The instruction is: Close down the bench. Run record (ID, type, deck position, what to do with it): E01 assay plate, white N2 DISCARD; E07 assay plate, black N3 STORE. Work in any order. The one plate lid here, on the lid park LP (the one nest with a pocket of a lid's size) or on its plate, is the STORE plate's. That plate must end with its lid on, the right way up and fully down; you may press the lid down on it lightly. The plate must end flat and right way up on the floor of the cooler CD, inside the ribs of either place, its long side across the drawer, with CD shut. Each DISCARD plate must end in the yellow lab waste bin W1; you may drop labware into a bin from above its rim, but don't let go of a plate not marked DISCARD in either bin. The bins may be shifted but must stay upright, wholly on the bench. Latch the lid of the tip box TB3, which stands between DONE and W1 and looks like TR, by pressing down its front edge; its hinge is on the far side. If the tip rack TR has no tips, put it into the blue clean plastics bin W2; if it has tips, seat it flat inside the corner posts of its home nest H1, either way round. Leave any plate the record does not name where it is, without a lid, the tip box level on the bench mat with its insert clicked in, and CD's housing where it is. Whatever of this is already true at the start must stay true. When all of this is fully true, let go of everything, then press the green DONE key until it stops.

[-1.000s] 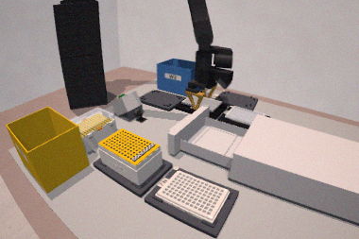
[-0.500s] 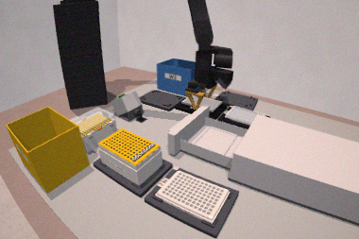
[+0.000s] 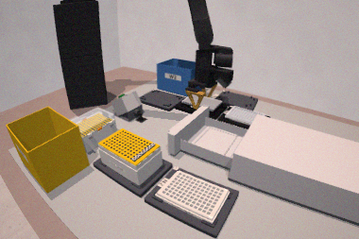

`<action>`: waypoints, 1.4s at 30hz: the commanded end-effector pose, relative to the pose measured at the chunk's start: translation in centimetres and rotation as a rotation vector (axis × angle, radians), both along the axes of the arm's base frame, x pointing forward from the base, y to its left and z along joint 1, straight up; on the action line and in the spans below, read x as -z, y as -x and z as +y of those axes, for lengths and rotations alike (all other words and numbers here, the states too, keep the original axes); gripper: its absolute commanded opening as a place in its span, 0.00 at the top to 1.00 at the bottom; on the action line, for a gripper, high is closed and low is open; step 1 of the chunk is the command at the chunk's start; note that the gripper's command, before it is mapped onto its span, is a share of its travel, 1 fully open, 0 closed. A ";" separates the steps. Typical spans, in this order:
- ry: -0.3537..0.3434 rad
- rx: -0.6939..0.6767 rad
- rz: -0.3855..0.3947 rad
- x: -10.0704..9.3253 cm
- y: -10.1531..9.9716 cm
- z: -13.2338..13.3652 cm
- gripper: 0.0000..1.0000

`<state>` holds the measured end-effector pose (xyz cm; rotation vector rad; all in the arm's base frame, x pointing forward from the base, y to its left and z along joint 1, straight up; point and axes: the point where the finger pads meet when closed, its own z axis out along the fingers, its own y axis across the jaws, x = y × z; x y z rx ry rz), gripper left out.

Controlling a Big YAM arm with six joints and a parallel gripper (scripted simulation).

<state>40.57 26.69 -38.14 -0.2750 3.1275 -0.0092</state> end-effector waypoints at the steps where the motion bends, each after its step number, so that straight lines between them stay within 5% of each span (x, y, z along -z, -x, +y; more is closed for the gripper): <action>1: -0.022 -0.003 -0.038 -2.2 -2.1 1.0 1.00; 6: -0.001 -0.003 -0.006 -0.9 -0.5 0.0 1.00; 12: -0.017 -0.003 -0.031 -2.4 -1.8 0.8 1.00; 16: -0.017 -0.001 -0.029 -1.5 -1.5 0.9 1.00; 36: -0.016 -0.003 -0.029 -4.9 -1.6 0.8 1.00; 39: -0.006 -0.003 -0.014 -3.8 -0.7 0.2 1.00; 42: -0.015 -0.003 -0.028 -5.4 -1.5 0.8 1.00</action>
